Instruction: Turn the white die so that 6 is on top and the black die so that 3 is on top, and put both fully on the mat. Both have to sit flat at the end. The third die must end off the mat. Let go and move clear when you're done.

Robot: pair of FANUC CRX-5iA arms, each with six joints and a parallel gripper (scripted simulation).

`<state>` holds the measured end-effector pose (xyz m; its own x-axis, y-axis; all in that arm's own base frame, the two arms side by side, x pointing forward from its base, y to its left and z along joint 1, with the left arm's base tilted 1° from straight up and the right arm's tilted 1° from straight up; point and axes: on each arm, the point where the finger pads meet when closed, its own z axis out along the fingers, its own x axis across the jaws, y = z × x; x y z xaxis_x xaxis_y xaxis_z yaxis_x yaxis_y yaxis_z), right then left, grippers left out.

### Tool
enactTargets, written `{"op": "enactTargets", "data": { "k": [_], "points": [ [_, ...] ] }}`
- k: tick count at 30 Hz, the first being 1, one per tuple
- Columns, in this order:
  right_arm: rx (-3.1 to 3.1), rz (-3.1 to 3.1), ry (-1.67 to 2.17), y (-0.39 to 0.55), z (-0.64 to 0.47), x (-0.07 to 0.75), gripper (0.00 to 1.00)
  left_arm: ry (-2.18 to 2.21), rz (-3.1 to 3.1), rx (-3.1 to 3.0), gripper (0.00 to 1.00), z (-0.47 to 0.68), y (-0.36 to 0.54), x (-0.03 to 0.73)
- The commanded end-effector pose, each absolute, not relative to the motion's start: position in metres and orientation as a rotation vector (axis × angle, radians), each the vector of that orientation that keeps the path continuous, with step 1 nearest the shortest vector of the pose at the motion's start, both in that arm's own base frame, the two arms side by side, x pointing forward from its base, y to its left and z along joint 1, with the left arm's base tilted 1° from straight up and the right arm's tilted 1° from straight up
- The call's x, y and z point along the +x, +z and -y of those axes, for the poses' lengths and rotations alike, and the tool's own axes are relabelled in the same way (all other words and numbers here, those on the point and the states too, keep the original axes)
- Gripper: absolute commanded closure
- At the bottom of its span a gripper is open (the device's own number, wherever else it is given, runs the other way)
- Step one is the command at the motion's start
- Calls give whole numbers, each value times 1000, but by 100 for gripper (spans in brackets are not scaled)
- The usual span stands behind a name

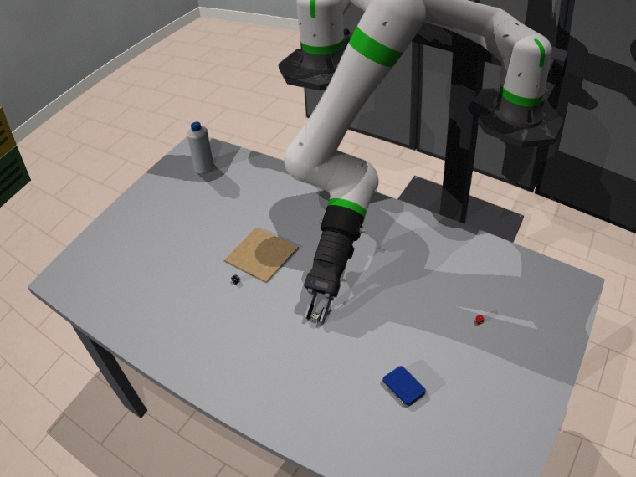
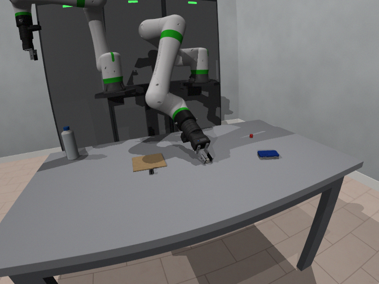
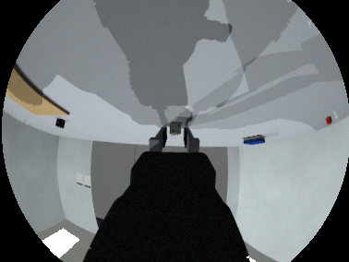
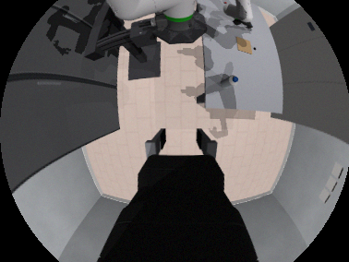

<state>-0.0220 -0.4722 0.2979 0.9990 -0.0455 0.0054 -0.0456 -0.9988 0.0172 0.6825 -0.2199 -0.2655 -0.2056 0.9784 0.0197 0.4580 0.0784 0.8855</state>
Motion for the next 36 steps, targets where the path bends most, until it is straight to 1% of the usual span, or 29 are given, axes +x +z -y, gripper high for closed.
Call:
{"op": "enactTargets", "data": {
  "k": [1, 36],
  "points": [
    [3121, 71, 7, 299, 472, -22, 0, 1070, -1737, 1426, 36, 220, -264, 683],
    [3121, 71, 7, 299, 472, -22, 0, 1070, -1737, 1426, 36, 222, -261, 677]
  ]
}}
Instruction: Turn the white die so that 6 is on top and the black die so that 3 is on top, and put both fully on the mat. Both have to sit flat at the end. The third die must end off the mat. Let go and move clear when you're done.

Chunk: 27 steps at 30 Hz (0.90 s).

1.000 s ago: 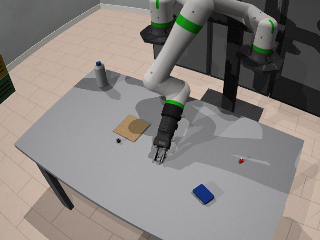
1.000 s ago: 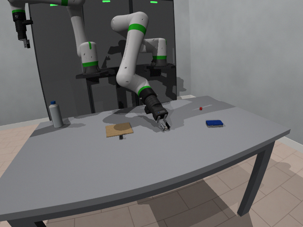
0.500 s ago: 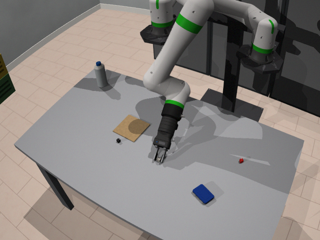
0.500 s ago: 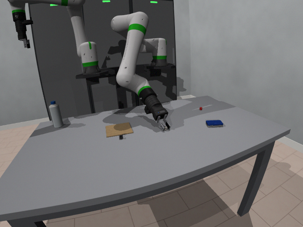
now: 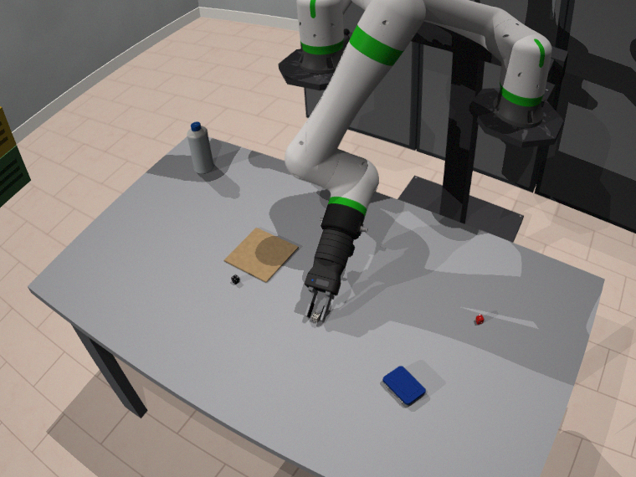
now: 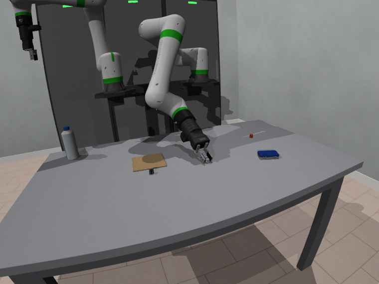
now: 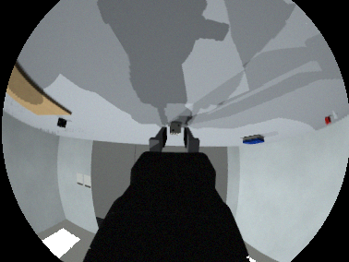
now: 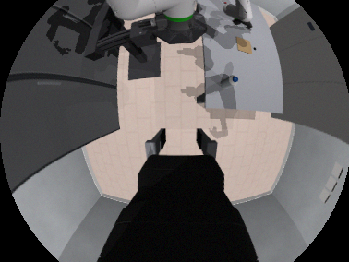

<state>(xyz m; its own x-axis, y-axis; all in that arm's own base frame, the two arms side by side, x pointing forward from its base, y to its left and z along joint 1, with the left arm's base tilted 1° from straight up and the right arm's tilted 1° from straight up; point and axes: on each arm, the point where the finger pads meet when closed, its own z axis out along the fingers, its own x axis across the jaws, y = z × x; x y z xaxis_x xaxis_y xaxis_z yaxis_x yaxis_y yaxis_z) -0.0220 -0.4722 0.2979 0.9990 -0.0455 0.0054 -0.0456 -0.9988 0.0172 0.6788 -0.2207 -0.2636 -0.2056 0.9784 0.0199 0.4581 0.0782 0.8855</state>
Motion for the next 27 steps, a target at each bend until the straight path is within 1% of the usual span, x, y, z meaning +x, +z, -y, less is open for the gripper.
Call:
{"op": "enactTargets", "data": {
  "k": [1, 9, 27],
  "points": [
    [3121, 71, 7, 299, 472, -22, 0, 1070, -1737, 1426, 36, 222, -260, 675],
    [3121, 71, 7, 299, 472, -22, 0, 1070, -1737, 1426, 36, 228, -246, 650],
    [3121, 71, 7, 299, 472, -22, 0, 1070, -1737, 1426, 36, 230, -232, 640]
  ]
}}
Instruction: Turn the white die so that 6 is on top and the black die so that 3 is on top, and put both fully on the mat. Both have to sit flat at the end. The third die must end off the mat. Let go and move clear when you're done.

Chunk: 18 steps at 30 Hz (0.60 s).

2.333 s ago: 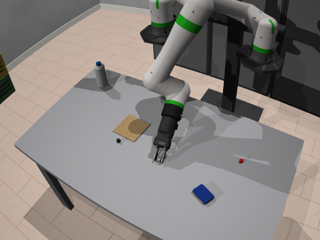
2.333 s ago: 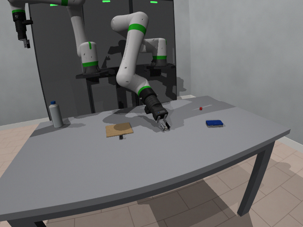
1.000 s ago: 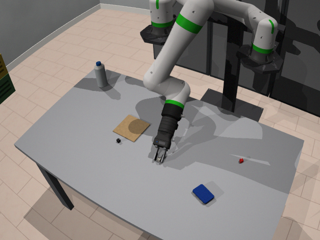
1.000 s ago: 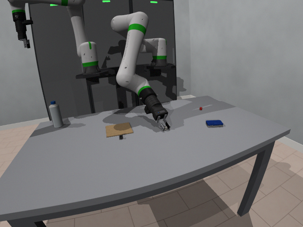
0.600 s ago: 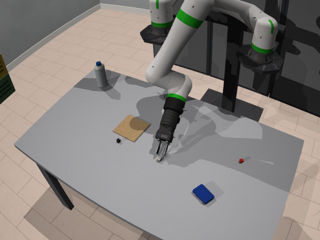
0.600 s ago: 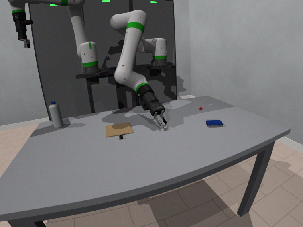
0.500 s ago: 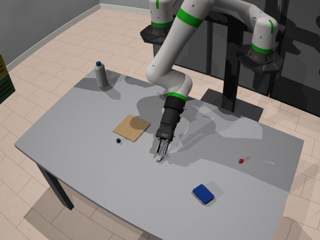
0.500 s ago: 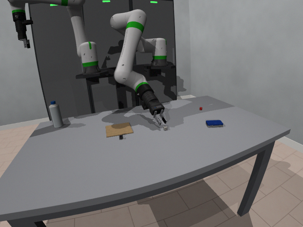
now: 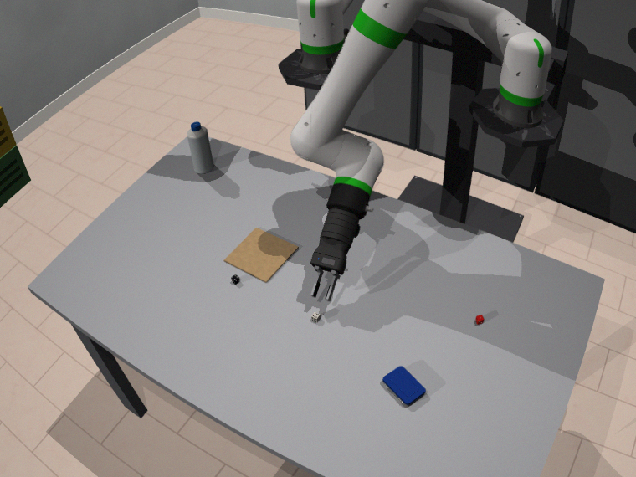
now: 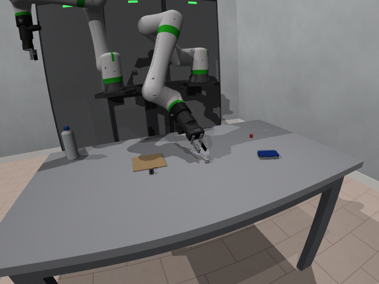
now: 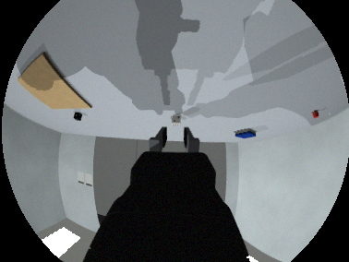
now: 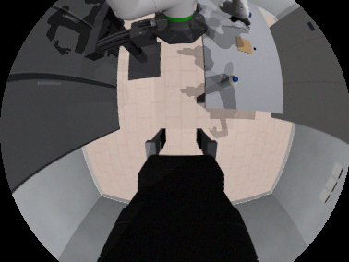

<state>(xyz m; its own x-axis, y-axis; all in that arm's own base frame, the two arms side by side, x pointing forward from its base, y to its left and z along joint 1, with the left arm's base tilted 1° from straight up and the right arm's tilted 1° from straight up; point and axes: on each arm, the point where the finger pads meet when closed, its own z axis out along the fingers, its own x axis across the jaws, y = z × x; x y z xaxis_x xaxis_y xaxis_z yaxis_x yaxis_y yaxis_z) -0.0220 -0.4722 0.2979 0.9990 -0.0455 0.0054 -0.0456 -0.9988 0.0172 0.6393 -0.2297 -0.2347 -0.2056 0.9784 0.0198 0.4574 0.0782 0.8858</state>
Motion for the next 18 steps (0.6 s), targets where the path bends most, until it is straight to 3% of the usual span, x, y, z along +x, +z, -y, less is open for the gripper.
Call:
{"op": "enactTargets", "data": {
  "k": [1, 18],
  "points": [
    [3121, 71, 7, 299, 472, -22, 0, 1070, -1737, 1426, 36, 230, -232, 640],
    [3121, 71, 7, 299, 472, -22, 0, 1070, -1737, 1426, 36, 231, -181, 640]
  ]
}}
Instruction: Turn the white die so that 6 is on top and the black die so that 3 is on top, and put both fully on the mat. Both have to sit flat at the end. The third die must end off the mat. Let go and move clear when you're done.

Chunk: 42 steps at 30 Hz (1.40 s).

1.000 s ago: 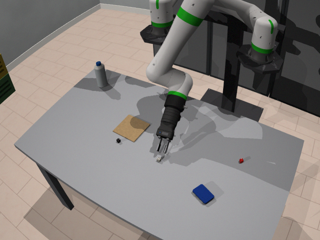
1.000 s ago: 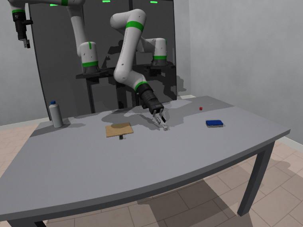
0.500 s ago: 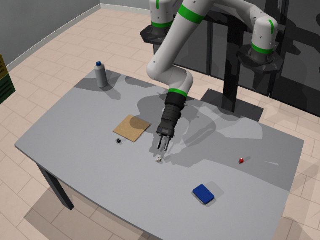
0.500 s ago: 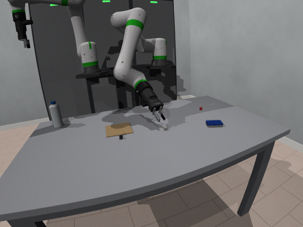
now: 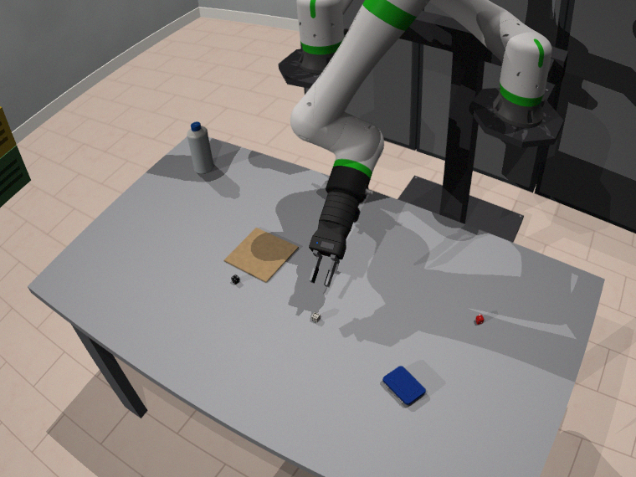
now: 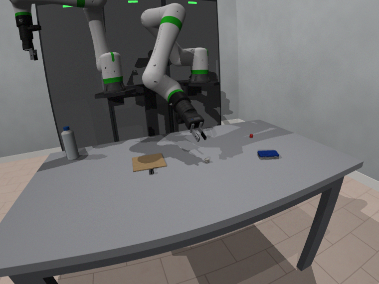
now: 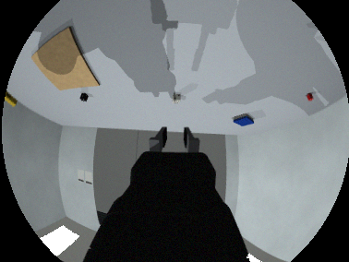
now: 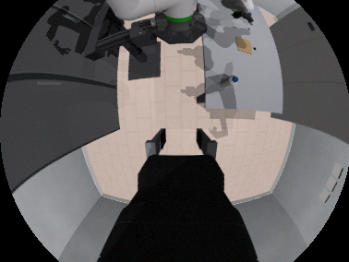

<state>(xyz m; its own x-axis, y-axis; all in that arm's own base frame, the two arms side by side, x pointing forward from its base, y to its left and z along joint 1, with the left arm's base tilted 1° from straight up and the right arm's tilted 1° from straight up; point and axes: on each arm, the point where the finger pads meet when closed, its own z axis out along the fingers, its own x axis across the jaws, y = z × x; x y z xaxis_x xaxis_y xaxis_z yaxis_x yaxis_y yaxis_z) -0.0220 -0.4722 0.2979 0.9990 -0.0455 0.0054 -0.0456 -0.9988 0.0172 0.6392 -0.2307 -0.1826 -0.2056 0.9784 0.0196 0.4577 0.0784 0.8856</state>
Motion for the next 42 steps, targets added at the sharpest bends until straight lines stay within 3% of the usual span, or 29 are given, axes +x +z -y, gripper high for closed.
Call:
{"op": "enactTargets", "data": {
  "k": [1, 42],
  "points": [
    [3121, 71, 7, 299, 472, -22, 0, 1070, -1737, 1426, 36, 231, -181, 640],
    [3121, 71, 7, 299, 472, -22, 0, 504, -2200, 1793, 36, 225, -158, 672]
  ]
}}
